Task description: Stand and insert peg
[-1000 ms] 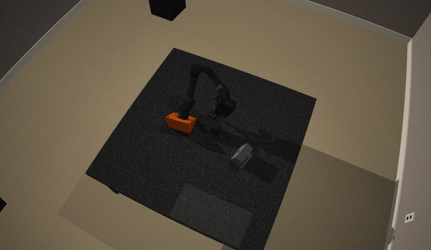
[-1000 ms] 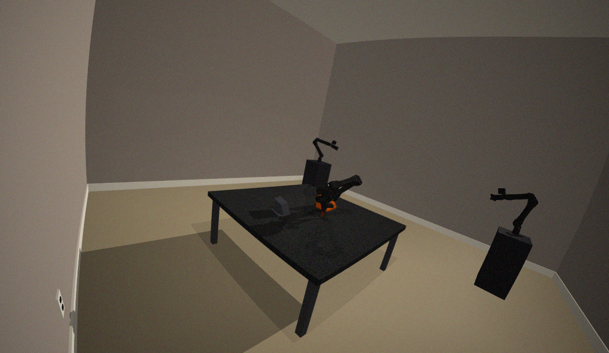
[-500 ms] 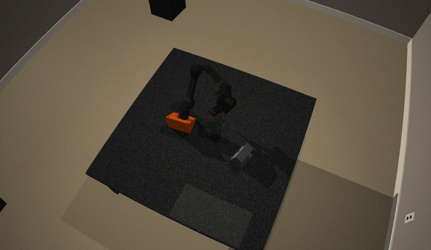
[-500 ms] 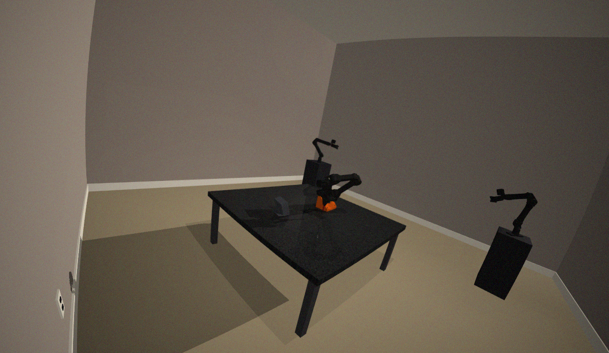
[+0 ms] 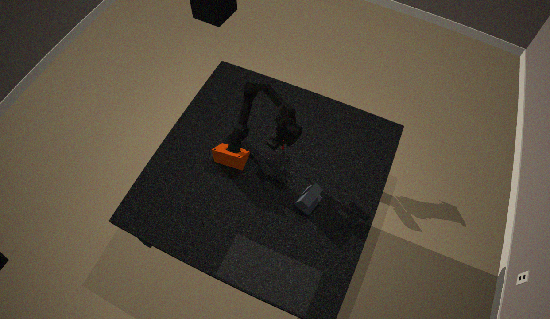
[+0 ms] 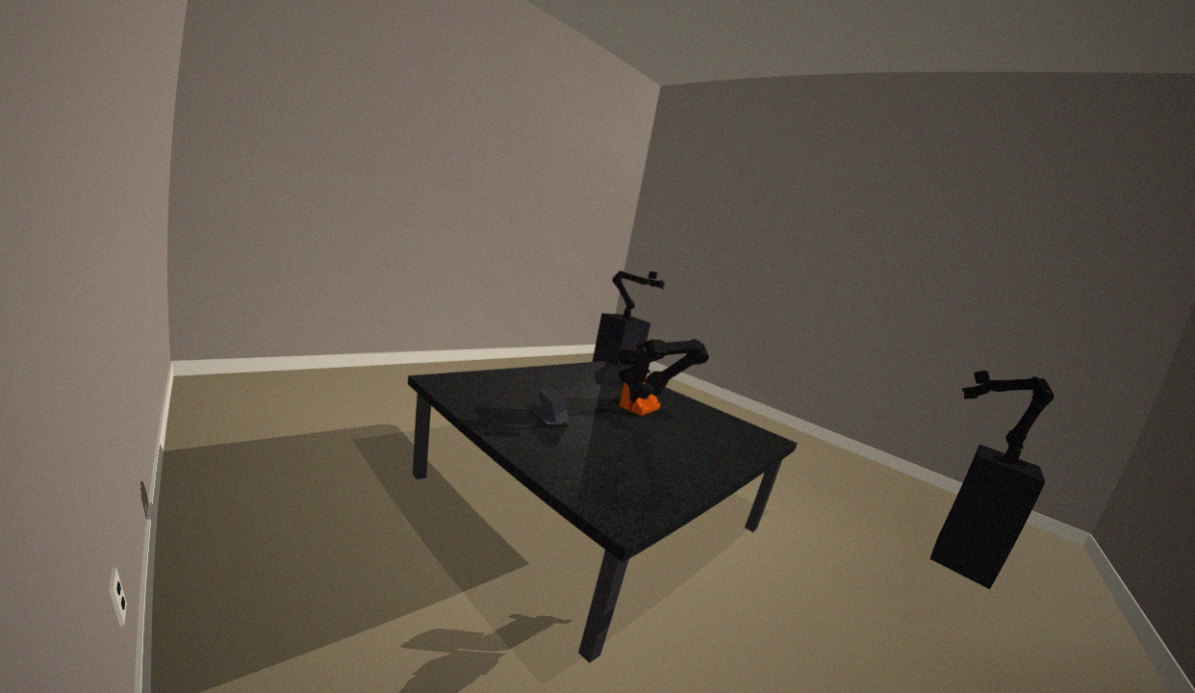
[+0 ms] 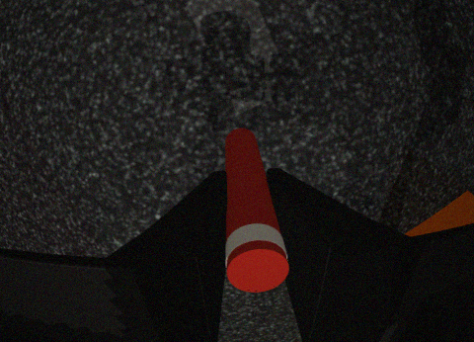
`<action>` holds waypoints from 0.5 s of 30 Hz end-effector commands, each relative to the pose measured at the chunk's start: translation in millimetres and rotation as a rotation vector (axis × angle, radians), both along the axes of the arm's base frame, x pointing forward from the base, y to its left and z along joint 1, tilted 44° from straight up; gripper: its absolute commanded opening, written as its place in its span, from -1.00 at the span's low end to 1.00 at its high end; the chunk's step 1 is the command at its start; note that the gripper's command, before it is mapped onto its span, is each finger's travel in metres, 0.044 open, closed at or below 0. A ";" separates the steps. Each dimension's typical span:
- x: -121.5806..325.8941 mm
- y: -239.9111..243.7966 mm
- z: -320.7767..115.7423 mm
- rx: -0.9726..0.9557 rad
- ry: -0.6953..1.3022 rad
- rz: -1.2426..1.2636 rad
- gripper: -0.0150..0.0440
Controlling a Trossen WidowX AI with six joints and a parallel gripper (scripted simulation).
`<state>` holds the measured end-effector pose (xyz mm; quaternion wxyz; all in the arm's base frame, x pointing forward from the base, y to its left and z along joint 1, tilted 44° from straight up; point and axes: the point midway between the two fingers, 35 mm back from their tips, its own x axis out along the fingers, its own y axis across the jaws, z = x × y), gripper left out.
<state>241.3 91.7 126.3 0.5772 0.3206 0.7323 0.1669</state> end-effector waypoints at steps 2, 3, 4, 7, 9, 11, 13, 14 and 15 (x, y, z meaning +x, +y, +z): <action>2.7 -2.0 -9.7 -0.014 0.002 -0.018 -0.49; 3.7 -2.3 -11.3 -0.016 0.000 -0.021 -0.49; 4.6 -2.6 -12.8 -0.018 -0.003 -0.025 -0.49; 7.3 -3.5 -17.3 -0.024 -0.010 -0.034 -0.49; 9.1 -4.1 -20.2 -0.028 -0.014 -0.041 -0.49; 10.9 -4.7 -23.1 -0.031 -0.019 -0.048 -0.49; 12.7 -5.3 -26.1 -0.035 -0.024 -0.054 -0.49; 13.6 -5.6 -27.5 -0.037 -0.026 -0.058 -0.49; 14.4 -5.9 -29.0 -0.038 -0.029 -0.061 -0.49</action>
